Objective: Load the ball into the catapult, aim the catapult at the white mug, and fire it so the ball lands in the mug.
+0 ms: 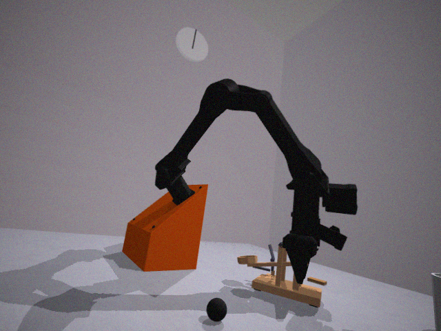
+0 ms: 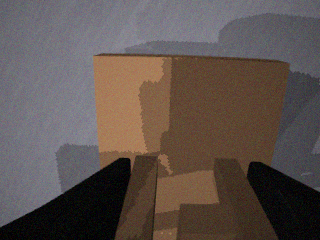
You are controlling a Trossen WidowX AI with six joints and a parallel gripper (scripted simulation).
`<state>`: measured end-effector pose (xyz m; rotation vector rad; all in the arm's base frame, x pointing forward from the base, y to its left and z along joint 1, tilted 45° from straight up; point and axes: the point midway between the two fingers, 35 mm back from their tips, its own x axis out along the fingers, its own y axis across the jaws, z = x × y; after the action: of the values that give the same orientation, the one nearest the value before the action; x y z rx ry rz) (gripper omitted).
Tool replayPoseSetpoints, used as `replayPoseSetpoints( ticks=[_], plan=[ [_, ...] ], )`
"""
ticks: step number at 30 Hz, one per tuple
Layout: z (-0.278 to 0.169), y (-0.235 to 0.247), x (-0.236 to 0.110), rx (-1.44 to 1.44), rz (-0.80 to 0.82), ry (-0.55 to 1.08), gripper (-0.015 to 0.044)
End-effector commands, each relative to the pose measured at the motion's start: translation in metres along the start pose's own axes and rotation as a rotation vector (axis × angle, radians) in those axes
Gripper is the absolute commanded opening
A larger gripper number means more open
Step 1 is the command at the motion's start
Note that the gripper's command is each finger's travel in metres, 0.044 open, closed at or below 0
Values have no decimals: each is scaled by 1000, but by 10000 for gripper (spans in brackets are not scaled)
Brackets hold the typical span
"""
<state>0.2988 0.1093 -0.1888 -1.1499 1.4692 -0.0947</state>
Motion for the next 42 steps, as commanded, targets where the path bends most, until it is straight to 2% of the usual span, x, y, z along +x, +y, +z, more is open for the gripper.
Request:
replayPoseSetpoints(
  ticks=[1, 9, 22, 24, 26, 29, 31, 39, 42],
  plan=[
    [-1, 0, 4, -10, -4, -2, 0],
    [0, 0, 5, 0, 0, 0, 0],
    [0, 0, 5, 0, 0, 0, 341],
    [1, 0, -5, 0, 1, -1, 394],
    [4, 1, -36, -2, 5, -4, 440],
    [2, 2, -85, -2, 6, -4, 440],
    [0, 2, -96, -2, 5, -4, 440],
    [-1, 2, -91, -1, 0, -3, 440],
    [0, 2, -68, -1, -1, -4, 440]
  ],
)
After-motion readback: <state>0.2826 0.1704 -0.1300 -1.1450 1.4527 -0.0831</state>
